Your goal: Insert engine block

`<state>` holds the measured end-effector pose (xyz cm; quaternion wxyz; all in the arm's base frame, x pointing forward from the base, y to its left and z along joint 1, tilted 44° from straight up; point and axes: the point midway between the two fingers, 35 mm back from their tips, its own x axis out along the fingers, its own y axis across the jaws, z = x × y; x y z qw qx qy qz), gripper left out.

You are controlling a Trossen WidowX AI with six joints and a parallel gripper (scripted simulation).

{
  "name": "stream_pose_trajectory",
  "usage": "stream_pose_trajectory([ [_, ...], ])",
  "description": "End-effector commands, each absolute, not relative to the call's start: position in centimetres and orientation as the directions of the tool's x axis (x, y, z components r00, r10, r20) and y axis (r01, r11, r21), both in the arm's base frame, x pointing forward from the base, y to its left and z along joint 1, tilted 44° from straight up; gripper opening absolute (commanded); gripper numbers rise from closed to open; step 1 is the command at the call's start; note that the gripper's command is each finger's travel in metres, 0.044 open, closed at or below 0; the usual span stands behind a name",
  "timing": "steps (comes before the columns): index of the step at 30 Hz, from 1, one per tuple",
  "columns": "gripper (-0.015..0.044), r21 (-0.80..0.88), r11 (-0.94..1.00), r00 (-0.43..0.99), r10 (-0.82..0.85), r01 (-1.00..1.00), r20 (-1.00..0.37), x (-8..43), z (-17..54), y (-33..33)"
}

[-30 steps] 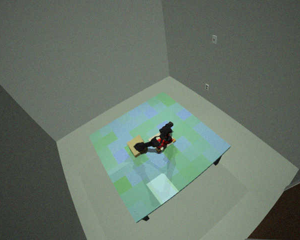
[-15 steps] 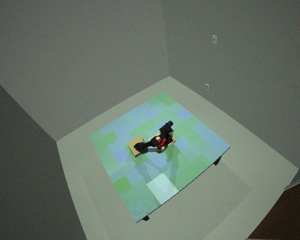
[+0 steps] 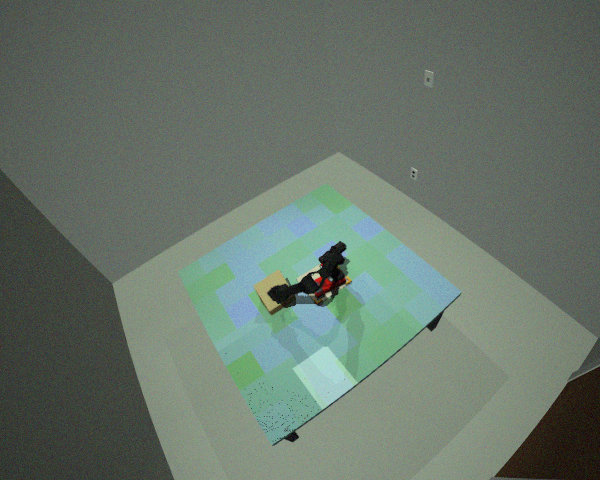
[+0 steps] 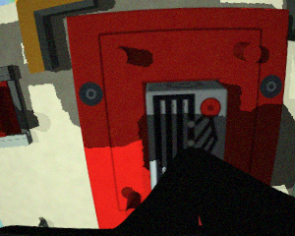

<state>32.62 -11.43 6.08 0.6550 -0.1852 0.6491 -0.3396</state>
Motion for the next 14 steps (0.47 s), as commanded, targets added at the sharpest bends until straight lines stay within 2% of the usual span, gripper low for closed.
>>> stream_pose_trajectory([
  [1,0.0000,-0.686,0.698,-0.074,-0.688,0.208,-0.722,32.62,6.15,-11.45],
  [7,0.0000,-0.686,0.698,-0.074,-0.688,0.208,-0.722,32.62,6.15,-11.45],
  [14,0.0184,-0.686,0.698,-0.074,-0.688,0.208,-0.722,32.62,6.15,-11.45],
])
